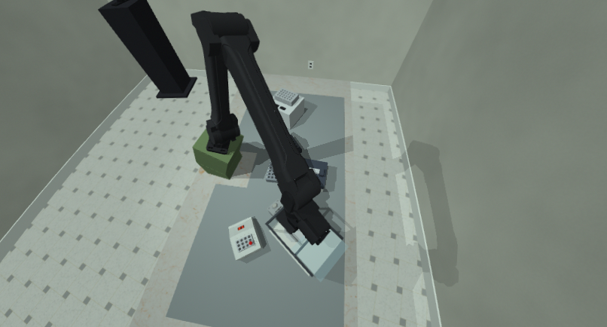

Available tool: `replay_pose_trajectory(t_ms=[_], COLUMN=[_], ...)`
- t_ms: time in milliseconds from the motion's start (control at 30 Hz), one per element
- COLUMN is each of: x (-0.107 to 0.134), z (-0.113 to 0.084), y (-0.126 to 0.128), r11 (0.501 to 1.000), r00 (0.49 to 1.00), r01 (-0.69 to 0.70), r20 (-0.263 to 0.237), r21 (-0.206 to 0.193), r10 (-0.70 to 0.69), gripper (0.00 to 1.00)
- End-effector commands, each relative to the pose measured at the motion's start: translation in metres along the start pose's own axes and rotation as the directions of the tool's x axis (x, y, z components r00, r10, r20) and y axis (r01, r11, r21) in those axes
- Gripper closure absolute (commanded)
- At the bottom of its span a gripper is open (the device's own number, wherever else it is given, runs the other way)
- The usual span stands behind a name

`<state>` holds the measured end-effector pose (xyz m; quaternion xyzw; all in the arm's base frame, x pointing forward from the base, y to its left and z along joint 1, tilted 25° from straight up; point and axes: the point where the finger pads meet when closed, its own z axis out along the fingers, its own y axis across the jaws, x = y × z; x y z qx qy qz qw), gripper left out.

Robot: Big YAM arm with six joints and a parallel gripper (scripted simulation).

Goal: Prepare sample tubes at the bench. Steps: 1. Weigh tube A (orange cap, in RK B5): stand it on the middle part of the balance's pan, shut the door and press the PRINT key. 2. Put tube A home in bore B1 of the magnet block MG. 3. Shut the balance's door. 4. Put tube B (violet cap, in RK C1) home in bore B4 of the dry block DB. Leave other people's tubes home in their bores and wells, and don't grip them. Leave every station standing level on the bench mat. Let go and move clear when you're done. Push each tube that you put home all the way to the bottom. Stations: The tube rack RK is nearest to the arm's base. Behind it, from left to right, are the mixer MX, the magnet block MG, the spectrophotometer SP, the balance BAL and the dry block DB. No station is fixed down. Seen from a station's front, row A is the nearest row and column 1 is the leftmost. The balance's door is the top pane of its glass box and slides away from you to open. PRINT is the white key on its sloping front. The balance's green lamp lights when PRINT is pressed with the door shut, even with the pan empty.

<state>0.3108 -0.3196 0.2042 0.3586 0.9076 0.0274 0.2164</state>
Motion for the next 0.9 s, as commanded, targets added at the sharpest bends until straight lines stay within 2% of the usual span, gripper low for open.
replay_pose_trajectory(t_ms=[0,600,633,667,833,867], x=[-0.013,-0.013,-0.022,-0.023,-0.024,-0.020], z=[-0.012,-0.012,-0.028,-0.033,-0.037,-0.032], y=[0.000,0.000,-0.003,-0.002,-0.001,-0.002], r11=[1.000,1.000,1.000,1.000,1.000,1.000], r00=[0.999,0.999,0.998,0.998,0.998,0.998], r01=[0.006,0.006,0.012,0.014,0.011,0.006], r20=[0.034,0.034,0.057,0.064,0.066,0.057], r21=[0.002,0.002,0.011,0.011,0.011,0.010], r10=[-0.006,-0.006,-0.013,-0.015,-0.012,-0.007], gripper=[0.64,0.64,0.70,0.70,0.70,0.70])
